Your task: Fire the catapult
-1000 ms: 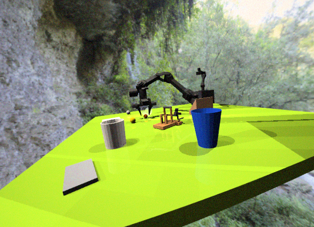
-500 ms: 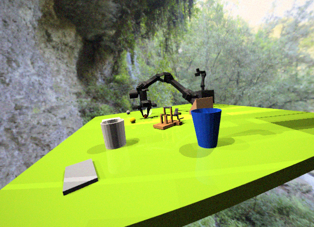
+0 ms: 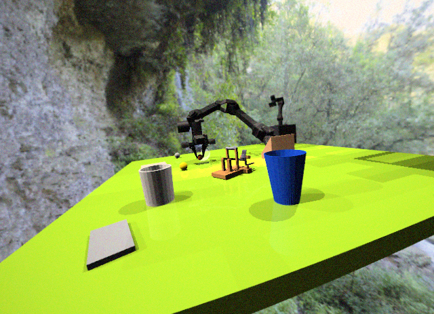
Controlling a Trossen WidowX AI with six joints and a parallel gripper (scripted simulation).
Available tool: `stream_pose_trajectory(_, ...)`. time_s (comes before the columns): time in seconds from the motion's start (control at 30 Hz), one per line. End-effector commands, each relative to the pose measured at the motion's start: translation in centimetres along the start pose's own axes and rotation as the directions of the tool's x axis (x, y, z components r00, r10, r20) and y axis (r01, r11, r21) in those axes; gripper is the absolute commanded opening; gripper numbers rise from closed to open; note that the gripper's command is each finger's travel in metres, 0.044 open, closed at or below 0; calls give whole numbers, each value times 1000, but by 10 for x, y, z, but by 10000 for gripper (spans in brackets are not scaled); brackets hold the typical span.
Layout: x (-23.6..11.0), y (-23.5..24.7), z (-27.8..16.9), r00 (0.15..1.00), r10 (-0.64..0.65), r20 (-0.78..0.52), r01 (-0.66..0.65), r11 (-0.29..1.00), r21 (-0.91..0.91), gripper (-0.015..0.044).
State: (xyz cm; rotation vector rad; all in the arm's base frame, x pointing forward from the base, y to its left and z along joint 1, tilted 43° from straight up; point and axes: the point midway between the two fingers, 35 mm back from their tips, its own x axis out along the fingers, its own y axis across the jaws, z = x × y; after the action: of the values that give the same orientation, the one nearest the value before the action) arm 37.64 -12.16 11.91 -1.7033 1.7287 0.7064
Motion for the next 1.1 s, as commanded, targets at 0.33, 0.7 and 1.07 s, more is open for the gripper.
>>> stream_pose_trajectory(0.33,-68,-5,-1,1000,-4,4,4,1000,2,0)
stream_pose_trajectory(0.7,-102,-1,-3,1000,-3,2,3,1000,4,0)
stream_pose_trajectory(1.07,-97,7,64,998,50,39,-57,981,188,0)
